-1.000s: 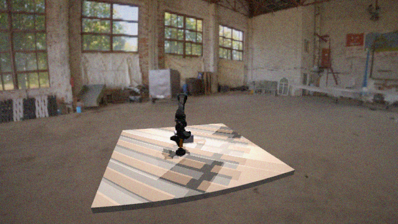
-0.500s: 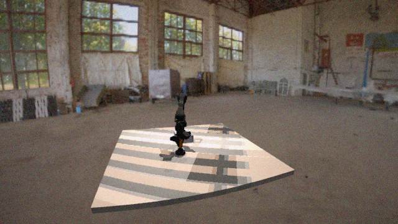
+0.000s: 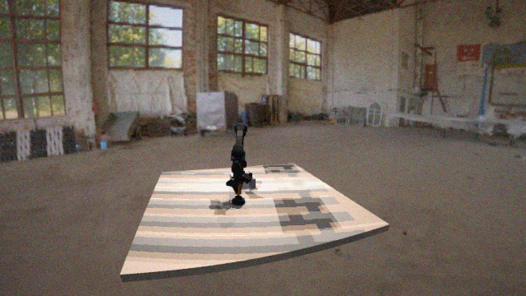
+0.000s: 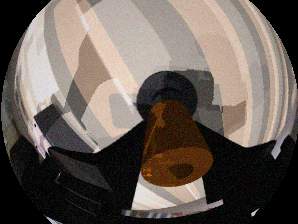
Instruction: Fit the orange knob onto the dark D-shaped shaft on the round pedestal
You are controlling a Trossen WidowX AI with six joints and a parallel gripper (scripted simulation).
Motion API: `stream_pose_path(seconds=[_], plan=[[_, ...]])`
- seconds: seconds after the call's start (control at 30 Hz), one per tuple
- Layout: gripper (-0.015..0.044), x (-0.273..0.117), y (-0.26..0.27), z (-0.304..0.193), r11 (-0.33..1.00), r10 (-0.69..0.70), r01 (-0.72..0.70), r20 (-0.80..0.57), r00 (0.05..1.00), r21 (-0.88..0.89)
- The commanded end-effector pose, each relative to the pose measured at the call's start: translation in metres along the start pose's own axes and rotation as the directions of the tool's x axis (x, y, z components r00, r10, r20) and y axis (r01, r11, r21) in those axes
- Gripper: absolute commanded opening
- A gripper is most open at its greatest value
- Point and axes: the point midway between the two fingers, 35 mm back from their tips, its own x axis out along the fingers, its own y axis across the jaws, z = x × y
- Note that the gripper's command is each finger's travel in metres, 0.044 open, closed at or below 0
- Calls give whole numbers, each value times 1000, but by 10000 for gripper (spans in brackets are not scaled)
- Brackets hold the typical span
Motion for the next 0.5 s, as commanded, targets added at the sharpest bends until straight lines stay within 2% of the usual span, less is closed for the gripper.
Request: stream_pose_path(seconds=[0.0, 0.47], plan=[[0, -3, -2, 2, 998, -7, 7, 5, 1000, -57], [0, 3, -4, 2, 998, -7, 7, 5, 1000, -57]])
